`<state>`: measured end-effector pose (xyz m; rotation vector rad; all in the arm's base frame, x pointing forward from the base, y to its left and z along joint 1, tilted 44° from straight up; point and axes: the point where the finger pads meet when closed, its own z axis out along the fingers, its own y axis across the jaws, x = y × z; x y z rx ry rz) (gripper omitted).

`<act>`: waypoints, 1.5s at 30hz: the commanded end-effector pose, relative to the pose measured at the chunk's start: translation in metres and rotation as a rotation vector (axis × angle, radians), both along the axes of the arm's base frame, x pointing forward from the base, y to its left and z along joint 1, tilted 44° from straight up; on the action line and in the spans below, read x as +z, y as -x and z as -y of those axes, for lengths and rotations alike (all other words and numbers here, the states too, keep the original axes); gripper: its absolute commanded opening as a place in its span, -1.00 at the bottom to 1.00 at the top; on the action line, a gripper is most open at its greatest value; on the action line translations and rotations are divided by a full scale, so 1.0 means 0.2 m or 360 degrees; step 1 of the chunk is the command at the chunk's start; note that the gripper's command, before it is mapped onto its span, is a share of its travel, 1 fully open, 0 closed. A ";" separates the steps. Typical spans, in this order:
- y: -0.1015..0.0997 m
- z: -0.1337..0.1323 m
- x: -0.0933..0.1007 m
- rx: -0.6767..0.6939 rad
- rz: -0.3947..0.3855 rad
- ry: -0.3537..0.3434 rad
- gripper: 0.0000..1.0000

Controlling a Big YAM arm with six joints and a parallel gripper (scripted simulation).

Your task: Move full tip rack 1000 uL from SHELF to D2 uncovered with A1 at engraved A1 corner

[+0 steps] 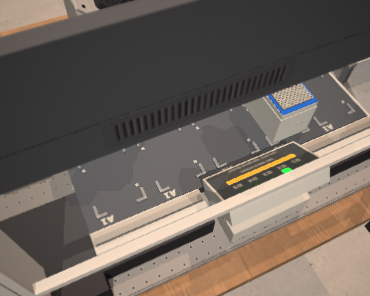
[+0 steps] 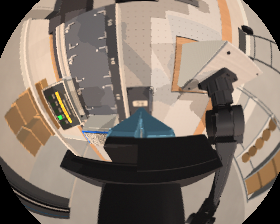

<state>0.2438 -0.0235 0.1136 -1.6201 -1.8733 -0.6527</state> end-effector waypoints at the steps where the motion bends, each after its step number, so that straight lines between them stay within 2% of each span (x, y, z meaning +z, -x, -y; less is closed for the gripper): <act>1: -0.11 0.14 0.00 0.0006 0.0126 0.0052 -1.00; 3: -0.08 0.15 -0.06 0.0006 0.0097 0.0036 -1.00; 5: -0.12 0.22 -0.08 0.0006 0.0125 0.0055 -1.00; 11: -0.14 0.33 -0.19 0.0006 0.0122 0.0060 -1.00; 13: -0.14 0.33 -0.19 0.0006 0.0122 0.0060 -1.00; 14: -0.05 0.28 -0.25 0.0005 0.0053 0.0010 -1.00; 16: -0.15 0.39 -0.24 0.0005 0.0122 0.0062 -1.00; 28: -0.18 0.62 -0.46 0.0005 0.0117 0.0070 -1.00; 30: -0.18 0.62 -0.46 0.0005 0.0117 0.0070 -1.00; 31: -0.13 0.59 -0.50 0.0006 0.0086 0.0042 -1.00; 32: -0.18 0.65 -0.50 0.0005 0.0117 0.0071 -1.00; 45: -0.21 0.90 -0.73 0.0005 0.0112 0.0077 -1.00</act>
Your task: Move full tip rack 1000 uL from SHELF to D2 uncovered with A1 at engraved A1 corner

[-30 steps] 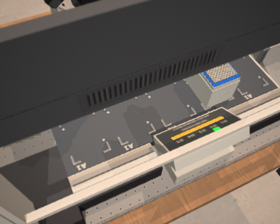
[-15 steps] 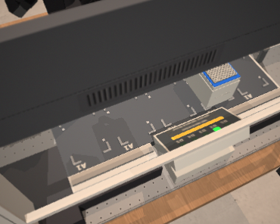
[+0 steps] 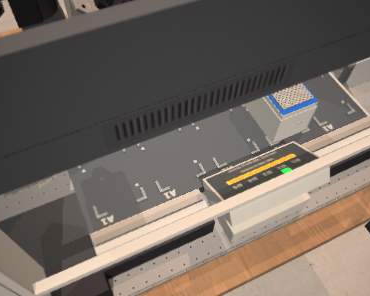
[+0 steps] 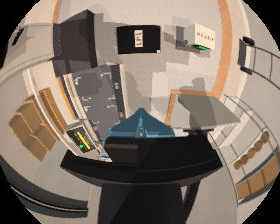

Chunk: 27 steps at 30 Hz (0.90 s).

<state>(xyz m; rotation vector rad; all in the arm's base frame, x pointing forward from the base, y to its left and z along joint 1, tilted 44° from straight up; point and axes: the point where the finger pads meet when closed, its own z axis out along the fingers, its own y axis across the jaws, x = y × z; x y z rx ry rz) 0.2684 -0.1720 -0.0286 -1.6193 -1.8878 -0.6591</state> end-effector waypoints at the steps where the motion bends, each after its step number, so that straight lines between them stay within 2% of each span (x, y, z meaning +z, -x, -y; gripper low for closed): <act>1: -0.08 0.15 -0.02 -0.0001 0.0092 0.0069 -1.00; 3: -0.10 0.15 -0.04 0.0019 0.0086 0.0059 -1.00; 13: -0.11 0.35 -0.21 -0.0001 0.0088 0.0072 -1.00; 14: -0.10 0.34 -0.21 -0.0002 0.0081 0.0063 -1.00; 15: -0.03 0.22 -0.23 0.0019 0.0023 -0.0008 -1.00; 16: -0.07 0.21 -0.17 0.0047 0.0053 0.0027 -1.00; 19: -0.07 0.21 -0.17 0.0047 0.0052 0.0024 -1.00; 20: -0.14 0.31 -0.18 0.0036 0.0089 0.0068 -1.00; 21: -0.13 0.31 -0.19 0.0032 0.0081 0.0061 -1.00; 22: 0.00 0.26 -0.19 -0.0001 0.0048 0.0026 -1.00; 27: 0.12 0.27 -0.21 0.0001 0.0045 0.0026 -1.00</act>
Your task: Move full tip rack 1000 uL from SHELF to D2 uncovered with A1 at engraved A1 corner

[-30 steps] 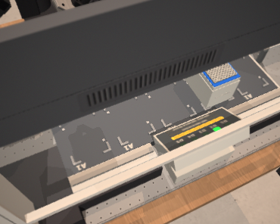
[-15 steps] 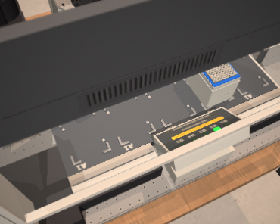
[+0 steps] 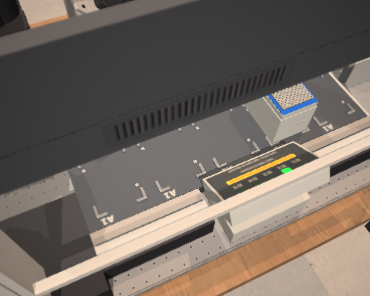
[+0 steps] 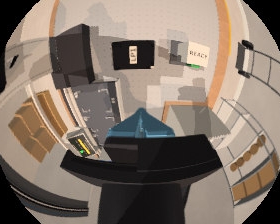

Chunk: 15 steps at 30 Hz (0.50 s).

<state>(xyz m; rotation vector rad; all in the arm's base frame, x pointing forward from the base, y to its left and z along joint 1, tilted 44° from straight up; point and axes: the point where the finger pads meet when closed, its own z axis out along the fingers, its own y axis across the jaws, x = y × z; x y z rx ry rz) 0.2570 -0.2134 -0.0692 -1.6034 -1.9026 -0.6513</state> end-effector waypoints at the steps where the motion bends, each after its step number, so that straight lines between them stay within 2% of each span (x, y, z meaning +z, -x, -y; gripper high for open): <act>1: 0.09 0.07 -0.02 -0.0026 0.0038 0.0016 -1.00; 7: 0.23 0.11 0.01 -0.0024 0.0054 0.0045 -1.00; 9: 0.23 0.11 0.01 -0.0024 0.0054 0.0045 -1.00; 10: 0.27 0.09 -0.03 -0.0024 0.0030 0.0008 -1.00; 15: 0.38 0.12 0.01 -0.0022 0.0047 0.0041 -1.00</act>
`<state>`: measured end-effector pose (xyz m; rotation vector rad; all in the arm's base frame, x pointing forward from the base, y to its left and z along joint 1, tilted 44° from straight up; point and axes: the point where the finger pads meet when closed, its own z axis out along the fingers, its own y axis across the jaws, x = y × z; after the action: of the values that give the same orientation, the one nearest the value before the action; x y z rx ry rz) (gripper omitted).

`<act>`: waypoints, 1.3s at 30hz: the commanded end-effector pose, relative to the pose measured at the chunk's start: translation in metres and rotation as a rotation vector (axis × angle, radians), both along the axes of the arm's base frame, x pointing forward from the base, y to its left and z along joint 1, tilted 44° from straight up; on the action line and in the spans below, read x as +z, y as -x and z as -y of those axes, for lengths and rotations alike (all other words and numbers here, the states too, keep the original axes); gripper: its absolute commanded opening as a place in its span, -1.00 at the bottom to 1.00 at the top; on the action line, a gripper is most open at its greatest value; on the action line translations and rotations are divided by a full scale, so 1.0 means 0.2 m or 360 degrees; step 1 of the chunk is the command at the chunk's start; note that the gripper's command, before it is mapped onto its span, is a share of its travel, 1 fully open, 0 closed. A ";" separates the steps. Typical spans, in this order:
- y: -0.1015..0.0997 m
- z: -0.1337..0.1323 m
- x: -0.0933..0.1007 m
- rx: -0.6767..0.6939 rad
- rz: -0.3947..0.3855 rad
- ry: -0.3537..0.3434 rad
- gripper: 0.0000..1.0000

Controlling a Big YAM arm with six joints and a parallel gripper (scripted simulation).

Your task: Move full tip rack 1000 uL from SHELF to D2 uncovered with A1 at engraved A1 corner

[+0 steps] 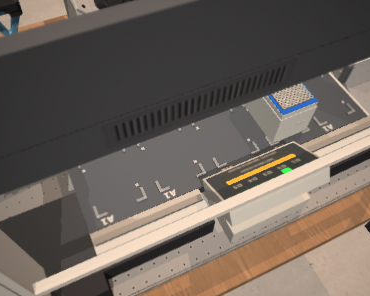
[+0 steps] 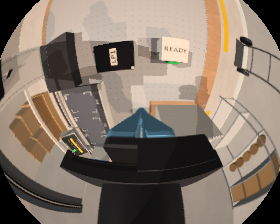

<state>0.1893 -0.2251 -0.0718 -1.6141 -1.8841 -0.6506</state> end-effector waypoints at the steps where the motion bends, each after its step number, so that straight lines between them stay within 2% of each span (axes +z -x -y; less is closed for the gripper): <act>1: 0.07 0.07 0.01 -0.0002 0.0063 0.0051 -1.00; 9: 0.27 0.09 0.01 0.0001 0.0055 0.0047 -1.00; 11: 0.27 0.09 0.01 0.0001 0.0055 0.0047 -1.00; 12: 0.29 0.10 -0.02 0.0001 0.0047 0.0029 -1.00; 18: 0.44 0.12 0.01 0.0003 0.0049 0.0047 -1.00; 19: 0.44 0.11 0.00 0.0003 0.0047 0.0040 -1.00; 20: 0.42 0.18 0.00 0.0003 0.0060 0.0080 -1.00; 21: 0.44 0.11 -0.02 0.0000 0.0048 0.0030 -1.00; 22: 0.41 0.07 -0.04 0.0038 0.0043 0.0011 -1.00; 39: 0.43 -0.02 -0.13 0.0012 0.0022 0.0012 -1.00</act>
<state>0.0993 -0.2195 -0.0913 -1.6021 -1.8904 -0.6695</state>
